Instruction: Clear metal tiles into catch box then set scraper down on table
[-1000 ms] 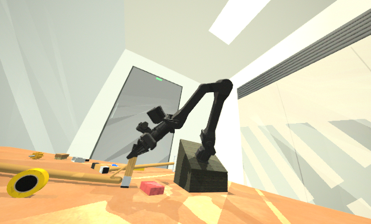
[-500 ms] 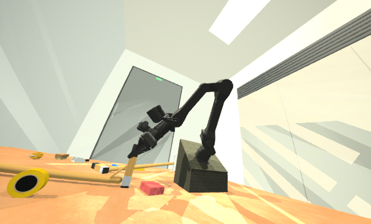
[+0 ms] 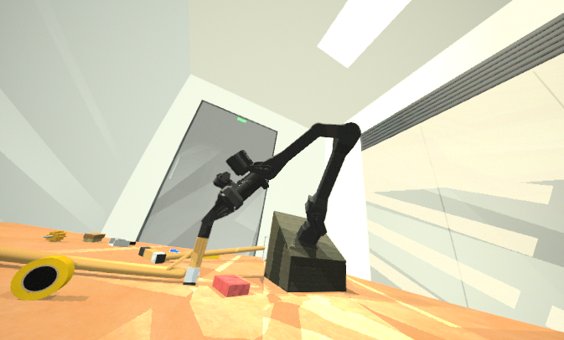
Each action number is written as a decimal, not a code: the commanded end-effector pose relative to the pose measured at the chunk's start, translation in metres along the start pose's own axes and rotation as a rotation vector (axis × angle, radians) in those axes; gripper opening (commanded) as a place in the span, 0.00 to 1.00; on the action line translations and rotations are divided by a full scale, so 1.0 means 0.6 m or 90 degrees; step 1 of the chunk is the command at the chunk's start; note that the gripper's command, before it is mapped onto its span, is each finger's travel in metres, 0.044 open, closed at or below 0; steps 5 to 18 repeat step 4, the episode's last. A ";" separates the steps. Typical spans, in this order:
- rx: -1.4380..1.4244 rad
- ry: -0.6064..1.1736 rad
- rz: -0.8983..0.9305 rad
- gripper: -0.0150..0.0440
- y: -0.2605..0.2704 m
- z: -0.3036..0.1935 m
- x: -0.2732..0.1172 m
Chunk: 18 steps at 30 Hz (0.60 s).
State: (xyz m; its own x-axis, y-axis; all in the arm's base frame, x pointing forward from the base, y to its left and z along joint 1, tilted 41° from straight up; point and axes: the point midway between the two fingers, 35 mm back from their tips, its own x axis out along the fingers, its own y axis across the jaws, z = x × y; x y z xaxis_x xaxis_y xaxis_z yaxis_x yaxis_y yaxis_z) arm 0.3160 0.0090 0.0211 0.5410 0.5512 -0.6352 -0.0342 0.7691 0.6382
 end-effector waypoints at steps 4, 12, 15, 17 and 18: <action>-0.009 -0.006 0.001 1.00 0.001 0.018 -0.034; -0.009 -0.006 0.001 1.00 0.001 0.018 -0.034; -0.009 -0.006 0.001 1.00 0.001 0.018 -0.034; -0.009 -0.006 0.001 1.00 0.001 0.018 -0.034; -0.009 -0.006 0.001 1.00 0.001 0.018 -0.034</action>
